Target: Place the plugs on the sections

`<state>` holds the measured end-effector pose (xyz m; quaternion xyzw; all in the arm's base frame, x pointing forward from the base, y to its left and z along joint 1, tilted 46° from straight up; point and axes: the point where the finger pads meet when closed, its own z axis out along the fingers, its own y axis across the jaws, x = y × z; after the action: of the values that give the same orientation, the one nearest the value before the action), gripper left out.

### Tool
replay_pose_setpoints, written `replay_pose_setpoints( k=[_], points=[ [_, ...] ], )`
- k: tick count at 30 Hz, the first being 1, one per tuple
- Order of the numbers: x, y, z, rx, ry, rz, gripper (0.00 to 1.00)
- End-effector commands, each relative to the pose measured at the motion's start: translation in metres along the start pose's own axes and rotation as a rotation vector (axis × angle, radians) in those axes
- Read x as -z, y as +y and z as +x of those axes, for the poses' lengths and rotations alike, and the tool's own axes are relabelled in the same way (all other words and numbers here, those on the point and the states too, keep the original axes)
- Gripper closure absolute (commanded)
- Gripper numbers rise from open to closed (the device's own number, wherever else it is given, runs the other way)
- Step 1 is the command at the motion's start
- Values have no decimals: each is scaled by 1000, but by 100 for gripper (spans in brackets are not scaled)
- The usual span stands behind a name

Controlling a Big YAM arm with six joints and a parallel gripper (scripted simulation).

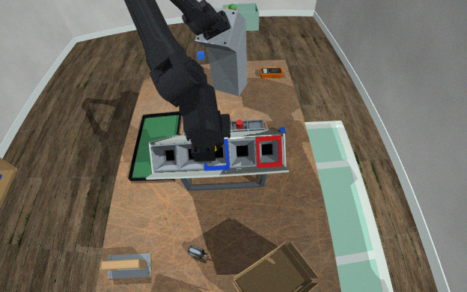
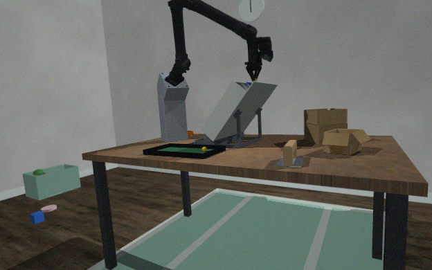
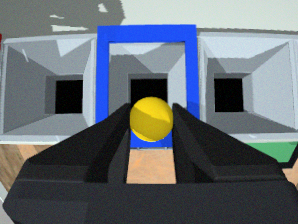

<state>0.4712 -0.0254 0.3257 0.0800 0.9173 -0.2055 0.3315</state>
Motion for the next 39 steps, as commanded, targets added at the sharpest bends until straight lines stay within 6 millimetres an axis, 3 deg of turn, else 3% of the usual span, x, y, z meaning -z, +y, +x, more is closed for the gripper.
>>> replay_pose_setpoints(
  k=[1, 33, 34, 39],
  points=[
    [-16, 4, 2, 23, 15, 4, 100],
    [-11, 3, -5, 18, 1, 2, 100],
    [-11, 3, -5, 18, 1, 2, 44],
    [-11, 3, -5, 18, 1, 2, 44]
  ],
)
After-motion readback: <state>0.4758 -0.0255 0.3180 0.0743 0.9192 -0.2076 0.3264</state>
